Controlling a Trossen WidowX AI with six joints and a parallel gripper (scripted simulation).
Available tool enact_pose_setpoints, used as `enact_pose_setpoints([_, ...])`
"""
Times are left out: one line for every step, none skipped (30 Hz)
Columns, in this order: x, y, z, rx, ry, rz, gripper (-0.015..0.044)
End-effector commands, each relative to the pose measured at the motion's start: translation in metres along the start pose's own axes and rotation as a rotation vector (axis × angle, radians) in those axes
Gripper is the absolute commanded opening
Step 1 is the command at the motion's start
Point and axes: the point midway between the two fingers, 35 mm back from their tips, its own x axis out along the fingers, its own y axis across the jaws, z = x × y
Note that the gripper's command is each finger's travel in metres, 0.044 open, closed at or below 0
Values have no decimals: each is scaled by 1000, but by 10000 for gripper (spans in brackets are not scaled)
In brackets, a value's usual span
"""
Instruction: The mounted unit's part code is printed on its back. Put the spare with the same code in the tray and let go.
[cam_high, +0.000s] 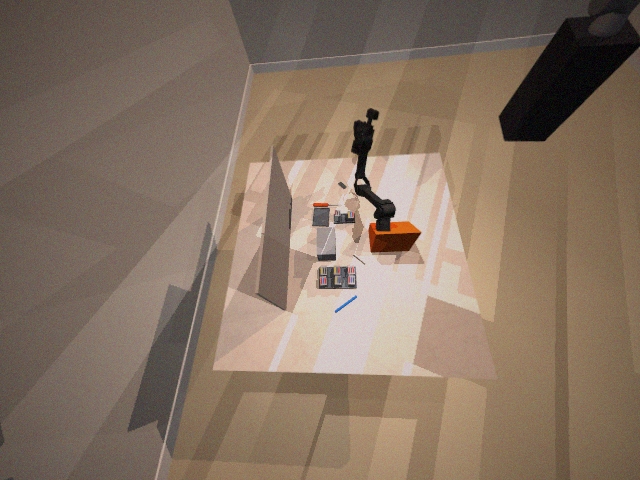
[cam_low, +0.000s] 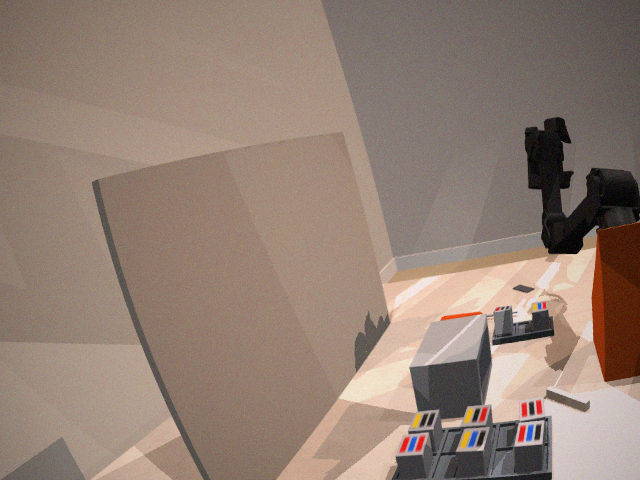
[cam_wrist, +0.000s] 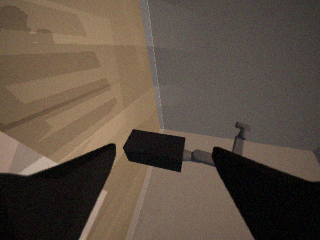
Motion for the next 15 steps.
enact_pose_setpoints([0, 0, 0, 0, 0, 0, 426])
enact_pose_setpoints([0, 0, 0, 0, 0, 0, 440])
enact_pose_setpoints([0, 0, 0, 0, 0, 0, 440])
enact_pose_setpoints([0, 0, 0, 0, 0, 0, 440])
enact_pose_setpoints([0, 0, 0, 0, 0, 0, 440])
enact_pose_setpoints([0, 0, 0, 0, 0, 0, 440])
enact_pose_setpoints([0, -1, 0, 1, 0, -3, 440])
enact_pose_setpoints([1, -5, -1, 5, -2, -12, 440])
enact_pose_setpoints([1, -11, -3, 11, -4, -26, 440])
enact_pose_setpoints([2, -20, -6, 19, -7, -47, 440])
enact_pose_setpoints([2, -32, -9, 29, -10, -74, 440])
enact_pose_setpoints([3, -46, -13, 40, -15, -107, 440])
enact_pose_setpoints([2, -61, -18, 52, -20, -145, 440])
enact_pose_setpoints([1, -77, -22, 62, -25, -184, 440])
enact_pose_setpoints([-1, -92, -27, 71, -30, -224, 440])
